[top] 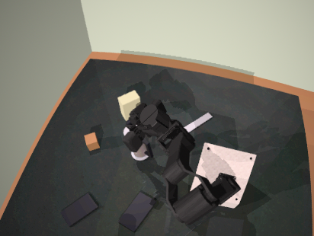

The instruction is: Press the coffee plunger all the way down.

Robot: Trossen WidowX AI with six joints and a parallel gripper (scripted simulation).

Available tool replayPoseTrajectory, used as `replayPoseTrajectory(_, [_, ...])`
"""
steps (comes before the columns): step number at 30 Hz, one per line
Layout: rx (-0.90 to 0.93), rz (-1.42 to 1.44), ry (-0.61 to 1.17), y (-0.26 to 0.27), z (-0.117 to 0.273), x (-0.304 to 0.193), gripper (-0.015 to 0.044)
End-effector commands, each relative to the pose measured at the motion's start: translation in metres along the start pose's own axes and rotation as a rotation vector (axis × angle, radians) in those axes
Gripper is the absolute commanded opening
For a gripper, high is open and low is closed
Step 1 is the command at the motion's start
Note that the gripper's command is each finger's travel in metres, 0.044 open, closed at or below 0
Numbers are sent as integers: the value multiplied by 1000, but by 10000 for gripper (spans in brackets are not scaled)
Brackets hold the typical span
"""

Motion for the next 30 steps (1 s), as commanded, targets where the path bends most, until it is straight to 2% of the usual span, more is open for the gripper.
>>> replayPoseTrajectory(1, [11,-21,41,1,-5,-10,114])
replayPoseTrajectory(30, [11,-21,41,-1,-10,-6,114])
Point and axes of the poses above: the point midway between the two fingers, 35 mm back from their tips, its own z axis back along the fingers, its own y axis across the jaws, x = y × z, the point moved 6 cm from there along z, back along the fingers, and after that the axes turned 7 degrees about z, right-handed, at the moved point
